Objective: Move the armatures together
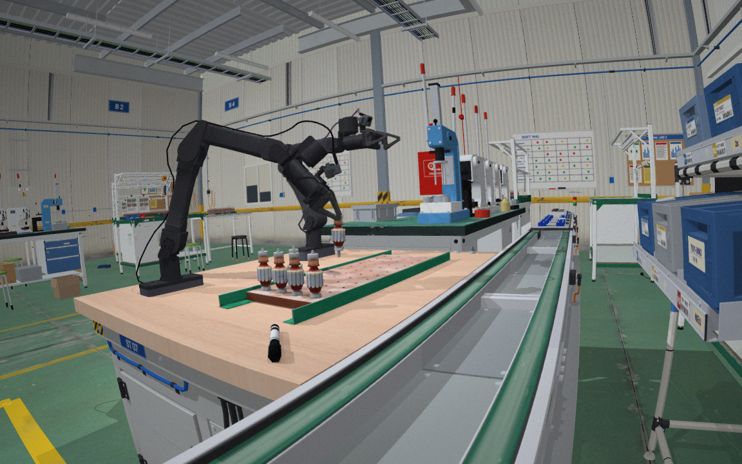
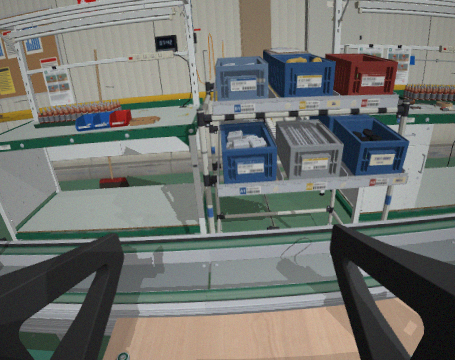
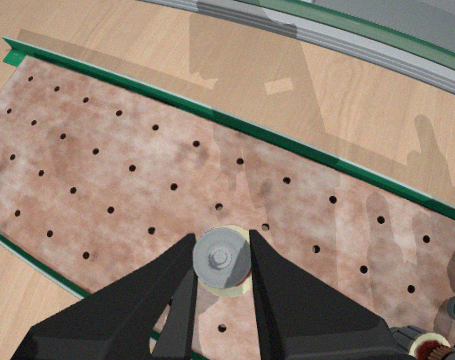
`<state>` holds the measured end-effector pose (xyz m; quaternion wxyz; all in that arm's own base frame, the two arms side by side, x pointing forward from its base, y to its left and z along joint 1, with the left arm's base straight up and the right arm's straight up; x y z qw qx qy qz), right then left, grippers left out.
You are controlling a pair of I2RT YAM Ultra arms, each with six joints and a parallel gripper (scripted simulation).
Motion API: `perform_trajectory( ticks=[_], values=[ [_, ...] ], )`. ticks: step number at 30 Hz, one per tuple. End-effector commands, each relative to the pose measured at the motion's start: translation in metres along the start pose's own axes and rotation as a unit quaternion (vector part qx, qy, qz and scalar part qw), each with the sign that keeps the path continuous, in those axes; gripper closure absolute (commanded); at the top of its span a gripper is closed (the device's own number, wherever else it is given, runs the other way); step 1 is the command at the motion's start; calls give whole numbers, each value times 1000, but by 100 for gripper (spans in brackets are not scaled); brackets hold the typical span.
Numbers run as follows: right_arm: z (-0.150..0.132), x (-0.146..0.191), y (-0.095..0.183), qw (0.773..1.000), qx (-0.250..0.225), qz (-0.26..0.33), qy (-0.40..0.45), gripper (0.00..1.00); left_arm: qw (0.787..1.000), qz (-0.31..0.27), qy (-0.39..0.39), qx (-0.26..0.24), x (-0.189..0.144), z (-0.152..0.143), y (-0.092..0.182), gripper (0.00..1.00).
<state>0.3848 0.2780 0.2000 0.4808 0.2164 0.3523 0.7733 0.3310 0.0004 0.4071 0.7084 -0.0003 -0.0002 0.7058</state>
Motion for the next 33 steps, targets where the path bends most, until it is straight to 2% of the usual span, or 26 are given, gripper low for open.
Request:
perform_trajectory(
  ticks=[1, 8, 12, 16, 21, 33],
  values=[
    [28, -19, 32, 996, -79, -18, -34, 99, 1000, -8, -2, -14, -3, 15, 1, 0],
    [6, -46, 48, 994, -79, -46, -65, 99, 1000, -8, -2, -14, -3, 15, 1, 0],
    [6, -49, 51, 993, -85, -48, -68, 99, 1000, -8, -2, -14, -3, 15, 1, 0],
    [-18, -67, 58, 991, -76, -70, -89, 99, 1000, -8, -2, -14, -3, 15, 1, 0],
    [-33, -83, 66, 986, -85, -88, -110, 99, 1000, -8, -2, -14, -3, 15, 1, 0],
    [-56, -97, 75, 983, -83, -105, -127, 99, 1000, -8, -2, -14, -3, 15, 1, 0]
  ],
)
Point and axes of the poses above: on each arm, the point where the finger pads meet when closed, its own y axis back along the fingers, its own x axis across the jaws, z = x × y, the point moved 5 cm from there along y, back along the fingers
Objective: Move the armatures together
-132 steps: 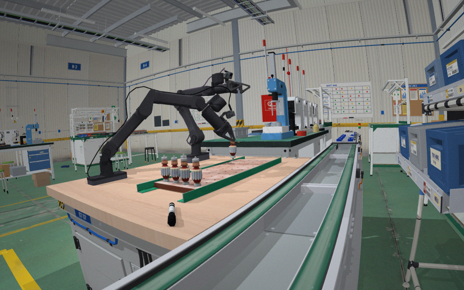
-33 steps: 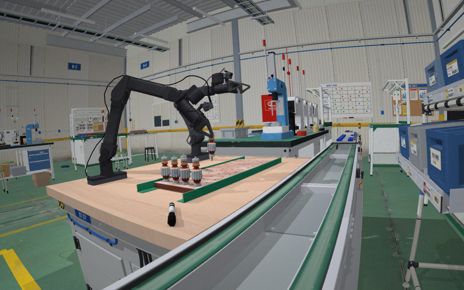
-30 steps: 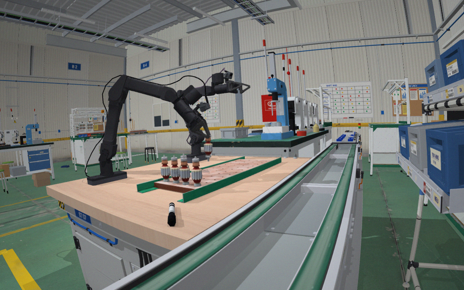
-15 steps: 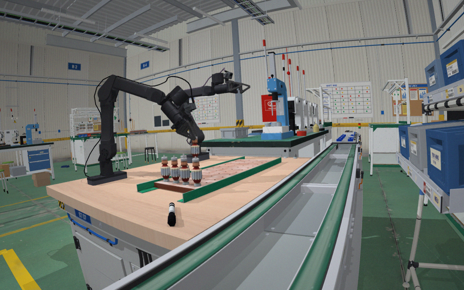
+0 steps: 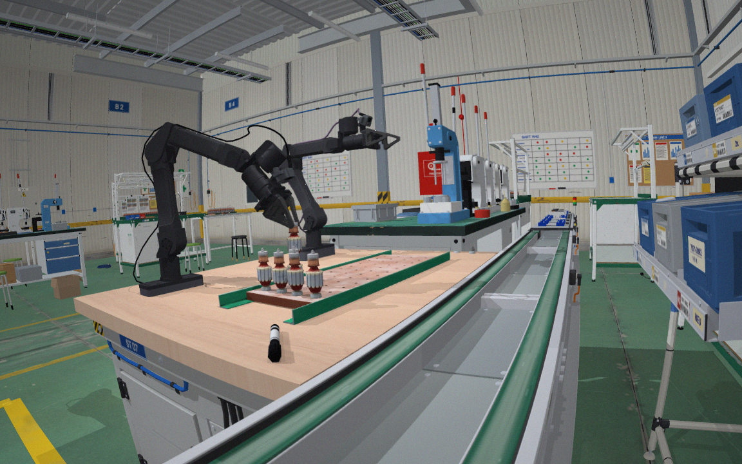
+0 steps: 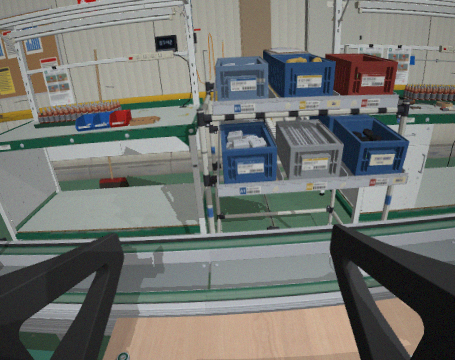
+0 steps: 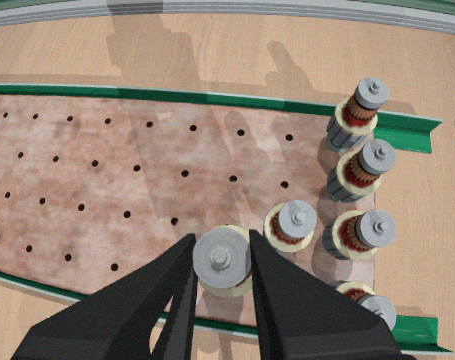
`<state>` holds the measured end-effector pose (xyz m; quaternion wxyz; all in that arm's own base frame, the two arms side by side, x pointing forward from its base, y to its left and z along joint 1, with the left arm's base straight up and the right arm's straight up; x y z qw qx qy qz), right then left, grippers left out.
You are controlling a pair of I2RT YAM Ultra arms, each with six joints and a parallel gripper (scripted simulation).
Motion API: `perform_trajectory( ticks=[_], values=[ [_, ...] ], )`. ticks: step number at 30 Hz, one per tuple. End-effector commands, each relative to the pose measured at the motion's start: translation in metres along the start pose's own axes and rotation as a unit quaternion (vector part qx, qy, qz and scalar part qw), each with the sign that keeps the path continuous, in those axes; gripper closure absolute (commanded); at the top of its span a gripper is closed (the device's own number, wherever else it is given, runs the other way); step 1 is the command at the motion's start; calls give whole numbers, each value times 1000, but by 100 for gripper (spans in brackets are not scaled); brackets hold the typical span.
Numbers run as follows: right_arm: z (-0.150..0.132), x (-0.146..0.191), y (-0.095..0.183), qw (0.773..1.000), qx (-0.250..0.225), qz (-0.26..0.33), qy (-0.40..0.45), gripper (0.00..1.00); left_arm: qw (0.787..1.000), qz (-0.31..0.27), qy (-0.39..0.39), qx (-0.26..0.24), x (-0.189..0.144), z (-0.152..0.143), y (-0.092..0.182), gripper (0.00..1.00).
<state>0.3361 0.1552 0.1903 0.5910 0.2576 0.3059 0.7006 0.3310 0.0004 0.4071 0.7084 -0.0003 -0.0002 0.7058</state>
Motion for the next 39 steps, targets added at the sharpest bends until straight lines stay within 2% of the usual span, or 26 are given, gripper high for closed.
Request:
perform_trajectory(
  ticks=[1, 14, 18, 27, 39],
  values=[
    [26, -9, 17, 997, -68, -6, -28, 99, 1000, -8, -2, -14, -3, 15, 1, 0],
    [16, -25, 24, 996, -76, -24, -47, 99, 1000, -8, -2, -14, -3, 15, 1, 0],
    [2, -31, 22, 996, -67, -30, -50, 99, 1000, -8, -2, -14, -3, 15, 1, 0],
    [15, -34, 33, 994, -91, -30, -54, 99, 1000, -8, -2, -14, -3, 15, 1, 0],
    [4, -23, 21, 997, -67, -24, -38, 99, 1000, -8, -2, -14, -3, 15, 1, 0]
  ],
)
Point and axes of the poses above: on each arm, the point where the finger pads meet when closed, its own y axis back along the fingers, its own x axis across the jaws, z = x × y, the point moved 5 cm from there along y, back along the fingers
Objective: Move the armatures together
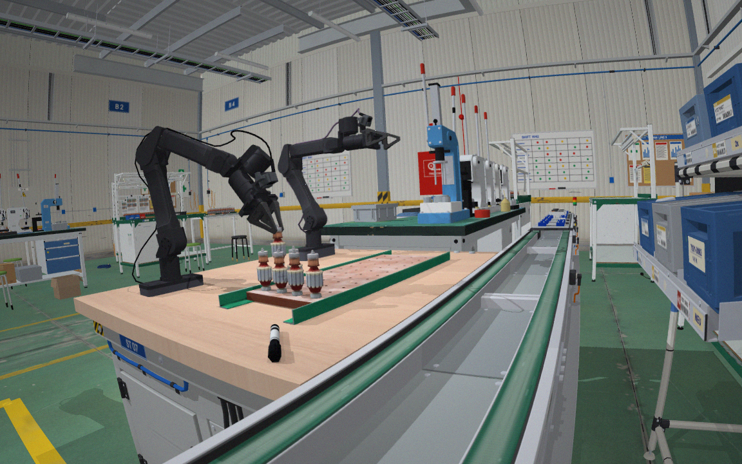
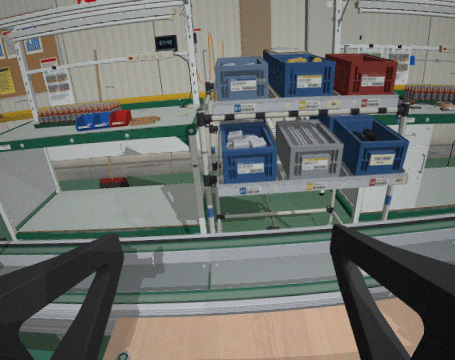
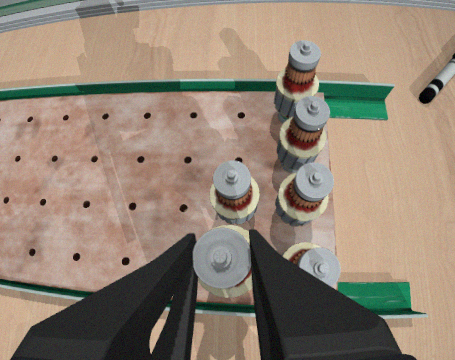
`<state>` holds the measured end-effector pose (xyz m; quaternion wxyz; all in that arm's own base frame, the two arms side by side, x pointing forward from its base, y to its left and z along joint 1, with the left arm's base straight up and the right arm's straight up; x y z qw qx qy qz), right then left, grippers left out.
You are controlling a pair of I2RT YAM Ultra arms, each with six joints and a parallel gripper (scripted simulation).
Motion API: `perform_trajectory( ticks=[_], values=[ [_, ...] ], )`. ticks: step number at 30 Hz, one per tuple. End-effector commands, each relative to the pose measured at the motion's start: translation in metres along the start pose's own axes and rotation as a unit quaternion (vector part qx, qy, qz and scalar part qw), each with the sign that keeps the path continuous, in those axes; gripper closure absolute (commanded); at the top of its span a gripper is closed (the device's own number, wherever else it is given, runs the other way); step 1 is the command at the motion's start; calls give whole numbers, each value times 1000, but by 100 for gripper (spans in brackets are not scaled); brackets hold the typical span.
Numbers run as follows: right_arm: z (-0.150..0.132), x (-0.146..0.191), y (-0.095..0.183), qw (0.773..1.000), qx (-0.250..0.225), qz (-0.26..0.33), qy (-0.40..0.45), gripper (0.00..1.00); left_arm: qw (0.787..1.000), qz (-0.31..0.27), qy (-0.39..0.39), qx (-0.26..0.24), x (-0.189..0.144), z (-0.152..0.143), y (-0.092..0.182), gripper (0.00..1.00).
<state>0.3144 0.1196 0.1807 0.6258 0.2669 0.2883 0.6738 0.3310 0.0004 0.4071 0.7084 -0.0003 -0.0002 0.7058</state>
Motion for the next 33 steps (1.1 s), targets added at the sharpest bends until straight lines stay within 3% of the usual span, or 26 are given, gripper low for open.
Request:
perform_trajectory(
  ticks=[1, 11, 18, 26, 33],
  values=[
    [29, 9, 10, 998, -59, 10, -5, 99, 1000, -8, -2, -14, -3, 15, 1, 0],
    [27, 1, 14, 998, -61, 6, -12, 99, 1000, -8, -2, -14, -3, 15, 1, 0],
    [10, 0, -5, 999, -36, -1, -9, 99, 1000, -8, -2, -14, -3, 15, 1, 0],
    [24, 10, -2, 999, -51, 9, -11, 99, 1000, -8, -2, -14, -3, 15, 1, 0],
    [10, 9, -7, 998, -54, 14, -5, 99, 1000, -8, -2, -14, -3, 15, 1, 0]
  ],
)
Point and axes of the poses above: on each arm, the point where the finger pads meet when closed, its own y axis back along the fingers, its own x axis across the jaws, z = x × y, the point moved 5 cm from there along y, back along the fingers
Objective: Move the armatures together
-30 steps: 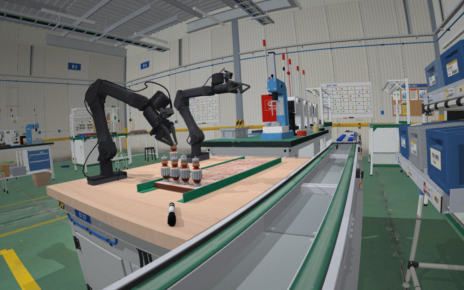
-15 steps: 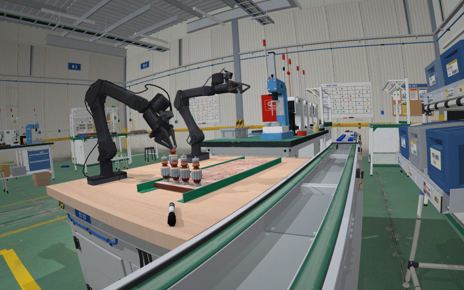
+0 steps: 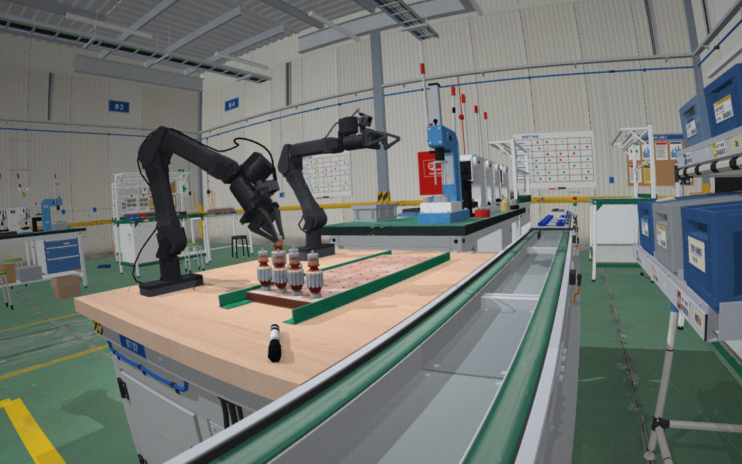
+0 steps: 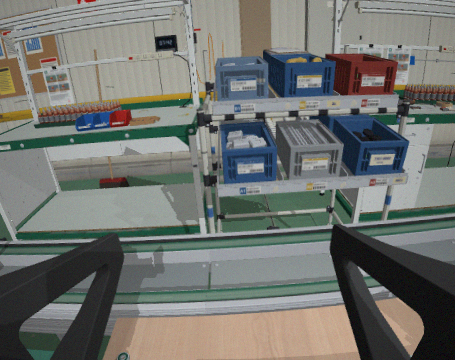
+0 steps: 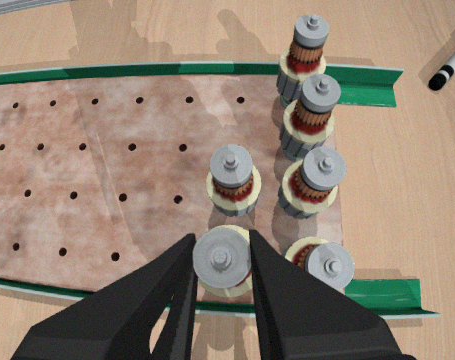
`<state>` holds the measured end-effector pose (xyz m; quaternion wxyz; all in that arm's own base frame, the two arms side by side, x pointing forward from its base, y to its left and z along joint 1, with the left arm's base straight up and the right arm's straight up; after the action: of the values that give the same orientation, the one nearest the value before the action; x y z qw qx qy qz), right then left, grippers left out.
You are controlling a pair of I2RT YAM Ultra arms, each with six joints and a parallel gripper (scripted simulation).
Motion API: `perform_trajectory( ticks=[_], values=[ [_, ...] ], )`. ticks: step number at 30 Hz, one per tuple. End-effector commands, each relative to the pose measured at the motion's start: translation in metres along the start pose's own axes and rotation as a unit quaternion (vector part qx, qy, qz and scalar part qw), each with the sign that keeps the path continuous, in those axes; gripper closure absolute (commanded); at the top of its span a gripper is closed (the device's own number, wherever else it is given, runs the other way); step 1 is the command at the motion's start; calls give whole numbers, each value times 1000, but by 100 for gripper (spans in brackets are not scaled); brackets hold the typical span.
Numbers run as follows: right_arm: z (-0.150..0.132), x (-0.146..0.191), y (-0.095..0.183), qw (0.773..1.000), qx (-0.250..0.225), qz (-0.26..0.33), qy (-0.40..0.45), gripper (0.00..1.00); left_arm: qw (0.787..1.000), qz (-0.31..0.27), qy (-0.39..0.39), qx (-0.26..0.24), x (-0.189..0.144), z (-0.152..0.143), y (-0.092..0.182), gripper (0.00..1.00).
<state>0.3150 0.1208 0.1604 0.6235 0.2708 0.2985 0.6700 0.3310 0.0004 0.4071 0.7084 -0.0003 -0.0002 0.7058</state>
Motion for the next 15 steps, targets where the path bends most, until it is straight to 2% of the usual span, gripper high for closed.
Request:
perform_trajectory(
  ticks=[1, 15],
  values=[
    [21, 7, 9, 998, -65, 16, -9, 99, 1000, -8, -2, -14, -3, 15, 1, 0],
    [29, 10, 3, 998, -62, 13, -12, 99, 1000, -8, -2, -14, -3, 15, 1, 0]
  ],
)
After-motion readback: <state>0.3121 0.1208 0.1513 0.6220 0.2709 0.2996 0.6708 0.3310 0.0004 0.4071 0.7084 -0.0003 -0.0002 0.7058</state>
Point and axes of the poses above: on each arm, the point where the finger pads meet when closed, its own y axis back along the fingers, its own x axis across the jaws, z = x × y, the point moved 5 cm from there along y, back along the fingers
